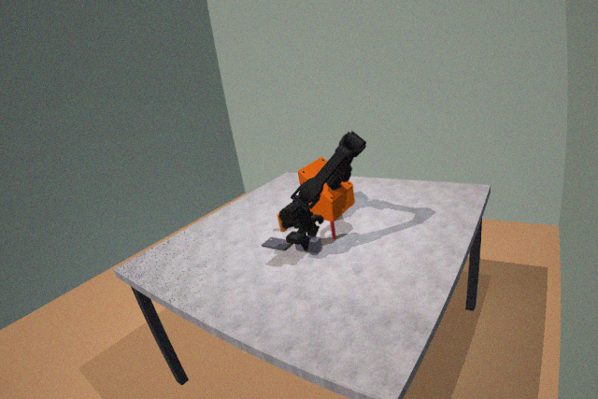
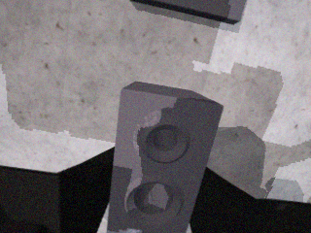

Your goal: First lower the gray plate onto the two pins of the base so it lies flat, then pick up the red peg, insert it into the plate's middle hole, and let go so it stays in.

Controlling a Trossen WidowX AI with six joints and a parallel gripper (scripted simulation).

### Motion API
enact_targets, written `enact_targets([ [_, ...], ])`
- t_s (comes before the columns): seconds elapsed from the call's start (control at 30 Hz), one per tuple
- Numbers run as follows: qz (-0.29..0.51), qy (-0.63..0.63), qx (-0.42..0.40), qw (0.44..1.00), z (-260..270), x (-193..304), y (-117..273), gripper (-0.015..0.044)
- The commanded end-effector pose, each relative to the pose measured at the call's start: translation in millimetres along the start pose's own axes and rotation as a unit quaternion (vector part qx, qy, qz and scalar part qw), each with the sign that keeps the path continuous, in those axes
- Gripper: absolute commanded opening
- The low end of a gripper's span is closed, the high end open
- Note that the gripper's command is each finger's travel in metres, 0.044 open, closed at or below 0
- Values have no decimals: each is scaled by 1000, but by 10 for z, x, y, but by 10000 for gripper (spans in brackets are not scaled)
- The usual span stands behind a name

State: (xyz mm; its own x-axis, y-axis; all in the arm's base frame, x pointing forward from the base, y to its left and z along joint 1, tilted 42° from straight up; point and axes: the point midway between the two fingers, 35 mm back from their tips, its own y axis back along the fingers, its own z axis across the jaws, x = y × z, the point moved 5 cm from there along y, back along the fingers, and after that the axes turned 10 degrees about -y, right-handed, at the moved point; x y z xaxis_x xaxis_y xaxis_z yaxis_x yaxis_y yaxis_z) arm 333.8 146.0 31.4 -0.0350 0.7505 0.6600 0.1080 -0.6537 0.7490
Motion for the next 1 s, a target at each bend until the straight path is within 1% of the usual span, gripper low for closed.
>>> enact_targets([
  [0.0,-1,4,-7,1000,38,5,136,0],
  [0.97,-3,1,-7,1000,-24,-48,1046,0],
])
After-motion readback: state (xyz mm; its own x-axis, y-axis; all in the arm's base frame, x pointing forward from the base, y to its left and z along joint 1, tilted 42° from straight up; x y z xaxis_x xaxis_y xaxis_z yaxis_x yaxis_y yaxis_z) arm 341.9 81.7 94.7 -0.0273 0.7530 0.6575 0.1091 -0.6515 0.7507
